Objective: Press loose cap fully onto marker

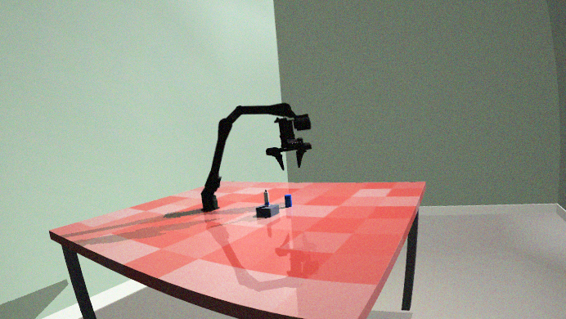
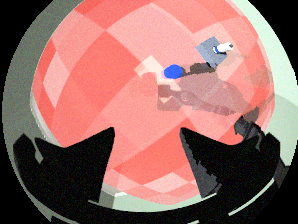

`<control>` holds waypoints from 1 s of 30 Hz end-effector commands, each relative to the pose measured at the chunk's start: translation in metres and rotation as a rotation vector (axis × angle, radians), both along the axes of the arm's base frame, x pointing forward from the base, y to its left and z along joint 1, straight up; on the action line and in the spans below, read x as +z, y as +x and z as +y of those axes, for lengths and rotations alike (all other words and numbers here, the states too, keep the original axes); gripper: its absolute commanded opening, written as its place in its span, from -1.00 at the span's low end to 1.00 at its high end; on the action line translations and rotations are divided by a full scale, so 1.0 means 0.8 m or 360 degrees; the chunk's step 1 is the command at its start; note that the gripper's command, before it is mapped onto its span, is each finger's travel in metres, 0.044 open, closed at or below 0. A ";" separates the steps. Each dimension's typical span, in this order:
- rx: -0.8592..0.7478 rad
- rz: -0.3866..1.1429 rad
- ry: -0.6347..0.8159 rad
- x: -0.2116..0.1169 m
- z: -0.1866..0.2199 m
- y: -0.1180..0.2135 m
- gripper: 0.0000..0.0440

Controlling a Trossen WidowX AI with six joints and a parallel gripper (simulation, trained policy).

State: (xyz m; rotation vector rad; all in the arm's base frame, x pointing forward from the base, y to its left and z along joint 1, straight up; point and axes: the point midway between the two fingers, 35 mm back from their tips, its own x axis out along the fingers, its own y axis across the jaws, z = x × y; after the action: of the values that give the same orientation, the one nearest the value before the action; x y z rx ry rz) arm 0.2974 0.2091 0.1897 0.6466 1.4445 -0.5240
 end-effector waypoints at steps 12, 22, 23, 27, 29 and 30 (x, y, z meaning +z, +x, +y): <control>-0.0062 0.0099 -0.0042 -0.028 -0.029 0.025 0.50; -0.0080 0.0150 -0.0064 -0.049 -0.048 0.041 0.47; -0.0080 0.0155 -0.0066 -0.051 -0.049 0.042 0.47; -0.0077 0.0179 -0.0075 -0.061 -0.056 0.046 0.45; -0.0074 0.0194 -0.0081 -0.066 -0.059 0.047 0.44; -0.0072 0.0202 -0.0084 -0.068 -0.061 0.047 0.44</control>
State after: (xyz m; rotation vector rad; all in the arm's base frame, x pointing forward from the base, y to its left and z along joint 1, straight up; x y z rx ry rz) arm 0.3337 0.1633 0.1404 0.6222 1.5201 -0.6457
